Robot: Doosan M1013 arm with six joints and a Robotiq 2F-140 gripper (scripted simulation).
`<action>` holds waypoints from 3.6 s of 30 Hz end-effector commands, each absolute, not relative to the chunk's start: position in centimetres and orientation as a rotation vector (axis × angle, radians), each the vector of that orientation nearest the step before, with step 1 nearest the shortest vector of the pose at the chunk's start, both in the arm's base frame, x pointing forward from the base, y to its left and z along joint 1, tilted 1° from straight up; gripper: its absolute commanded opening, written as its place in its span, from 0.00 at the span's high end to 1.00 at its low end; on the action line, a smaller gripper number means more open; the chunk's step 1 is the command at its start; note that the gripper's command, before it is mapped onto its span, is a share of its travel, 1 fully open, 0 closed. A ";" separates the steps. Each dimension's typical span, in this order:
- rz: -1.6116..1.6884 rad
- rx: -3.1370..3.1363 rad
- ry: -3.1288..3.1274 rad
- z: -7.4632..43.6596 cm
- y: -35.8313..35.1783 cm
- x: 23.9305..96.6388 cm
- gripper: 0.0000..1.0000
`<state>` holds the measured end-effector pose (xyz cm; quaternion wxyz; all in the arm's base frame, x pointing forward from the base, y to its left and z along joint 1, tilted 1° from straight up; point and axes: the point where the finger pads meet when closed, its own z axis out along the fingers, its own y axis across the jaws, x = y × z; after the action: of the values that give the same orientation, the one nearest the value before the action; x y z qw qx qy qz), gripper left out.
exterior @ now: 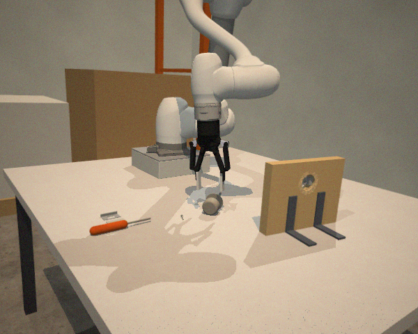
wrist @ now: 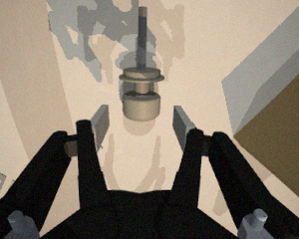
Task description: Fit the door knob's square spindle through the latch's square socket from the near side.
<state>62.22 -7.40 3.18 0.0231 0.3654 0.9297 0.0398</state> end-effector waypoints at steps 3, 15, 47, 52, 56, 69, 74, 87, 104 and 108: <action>0.123 1.131 2.878 2.1 -7.3 62.3 0.43; 0.123 1.131 2.878 1.4 -7.3 62.4 0.43; 0.123 1.131 2.878 -2.8 -7.1 62.7 0.43; 0.123 1.131 2.878 -2.9 -7.0 62.7 0.43; 0.123 1.131 2.878 -2.9 -7.0 62.7 0.43; 0.123 1.131 2.878 -2.9 -7.0 62.7 0.58; 0.123 1.131 2.878 -2.9 -7.0 62.7 0.58; 0.123 1.131 2.878 -2.9 -7.0 62.7 0.58; 0.123 1.131 2.878 -1.9 -7.0 62.7 0.58; 0.123 1.131 2.878 -0.9 -7.0 62.6 0.58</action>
<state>62.65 -7.05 -1.53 0.0232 0.3654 0.9297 0.0398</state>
